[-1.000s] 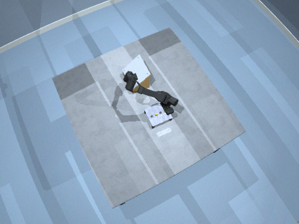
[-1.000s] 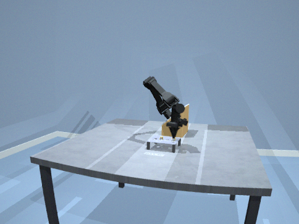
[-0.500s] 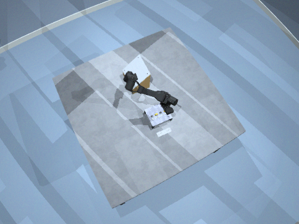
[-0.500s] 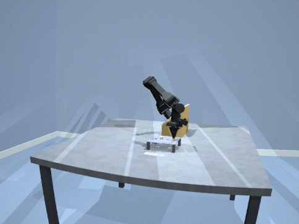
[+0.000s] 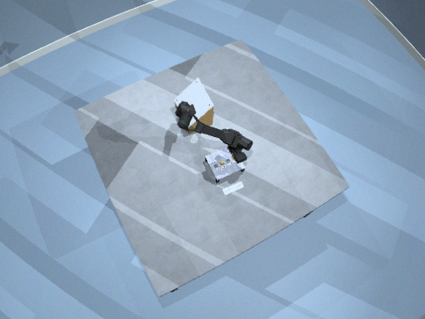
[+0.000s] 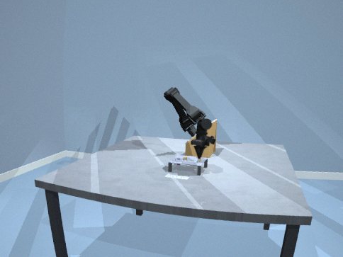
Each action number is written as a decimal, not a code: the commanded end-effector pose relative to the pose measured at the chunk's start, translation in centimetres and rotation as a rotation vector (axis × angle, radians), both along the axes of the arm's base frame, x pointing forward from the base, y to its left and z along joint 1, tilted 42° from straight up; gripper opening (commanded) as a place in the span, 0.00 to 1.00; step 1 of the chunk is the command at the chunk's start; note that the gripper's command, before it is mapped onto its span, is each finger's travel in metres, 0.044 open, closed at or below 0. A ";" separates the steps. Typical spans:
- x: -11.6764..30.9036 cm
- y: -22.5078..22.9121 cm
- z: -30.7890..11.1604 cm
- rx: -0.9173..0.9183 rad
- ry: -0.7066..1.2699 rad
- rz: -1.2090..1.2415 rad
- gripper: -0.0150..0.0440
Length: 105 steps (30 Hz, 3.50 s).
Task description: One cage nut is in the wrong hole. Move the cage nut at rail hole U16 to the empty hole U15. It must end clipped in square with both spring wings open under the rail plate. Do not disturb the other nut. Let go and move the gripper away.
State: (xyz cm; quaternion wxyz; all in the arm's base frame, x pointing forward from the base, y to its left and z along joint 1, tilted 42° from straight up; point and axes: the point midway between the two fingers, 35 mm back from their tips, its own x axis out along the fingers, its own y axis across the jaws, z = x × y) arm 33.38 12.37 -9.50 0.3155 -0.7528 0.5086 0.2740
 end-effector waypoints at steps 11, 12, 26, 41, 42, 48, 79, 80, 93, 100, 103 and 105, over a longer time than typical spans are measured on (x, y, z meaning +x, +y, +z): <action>0.0 -0.1 0.1 -0.002 -0.017 0.016 0.30; 0.0 -0.1 0.1 -0.002 -0.017 0.016 0.30; -0.1 -0.1 0.0 -0.001 -0.031 0.029 0.30; -0.2 -0.1 0.0 0.002 -0.049 0.044 0.30; -0.2 -0.1 0.0 0.002 -0.049 0.044 0.30; -0.2 -0.1 0.0 0.001 -0.049 0.044 0.30; -0.4 -0.2 -0.1 0.005 -0.076 0.068 0.30; -0.4 -0.2 -0.1 0.005 -0.077 0.069 0.30; -0.5 -0.3 -0.1 0.006 -0.089 0.079 0.30; -0.6 -0.3 -0.1 0.007 -0.095 0.085 0.30; -0.6 -0.3 -0.1 0.007 -0.098 0.087 0.30; -0.6 -0.3 -0.2 0.008 -0.100 0.089 0.30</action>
